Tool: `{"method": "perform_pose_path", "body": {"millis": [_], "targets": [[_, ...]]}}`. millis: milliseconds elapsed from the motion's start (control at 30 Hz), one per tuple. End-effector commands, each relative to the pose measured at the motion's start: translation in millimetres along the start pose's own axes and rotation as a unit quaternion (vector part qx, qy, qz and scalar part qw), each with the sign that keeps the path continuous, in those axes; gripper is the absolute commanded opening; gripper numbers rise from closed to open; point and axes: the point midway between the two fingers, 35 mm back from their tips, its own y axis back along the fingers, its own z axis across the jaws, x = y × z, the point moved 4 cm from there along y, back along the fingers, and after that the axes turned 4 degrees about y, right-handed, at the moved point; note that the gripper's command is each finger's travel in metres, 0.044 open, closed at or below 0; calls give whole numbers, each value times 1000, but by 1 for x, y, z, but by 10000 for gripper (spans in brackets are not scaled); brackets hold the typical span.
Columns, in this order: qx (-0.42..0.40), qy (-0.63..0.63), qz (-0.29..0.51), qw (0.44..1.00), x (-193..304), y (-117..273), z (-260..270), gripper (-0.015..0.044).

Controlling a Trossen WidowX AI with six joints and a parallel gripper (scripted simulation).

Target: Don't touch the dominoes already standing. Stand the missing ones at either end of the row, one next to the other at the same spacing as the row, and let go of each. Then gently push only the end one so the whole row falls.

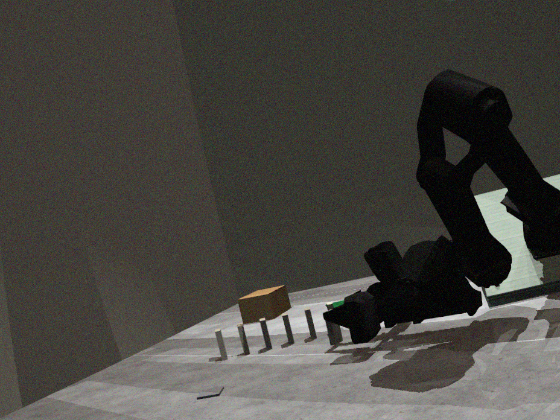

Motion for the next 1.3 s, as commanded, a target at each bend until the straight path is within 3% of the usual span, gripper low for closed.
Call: {"method": "perform_pose_path", "body": {"millis": [0, 333, 700, 900, 1100, 1267], "targets": [[2, -3, -4, 1000, -1, 0, 0, 186], [2, -3, -4, 1000, -1, 0, 0, 440], [-1, 0, -1, 1000, -49, -1, 0, 440], [14, 31, 16, 999, -51, -16, -2, 440], [71, 141, 112, 981, -70, -72, -12, 440], [89, 213, 262, 937, -65, -101, -19, 440]]}}
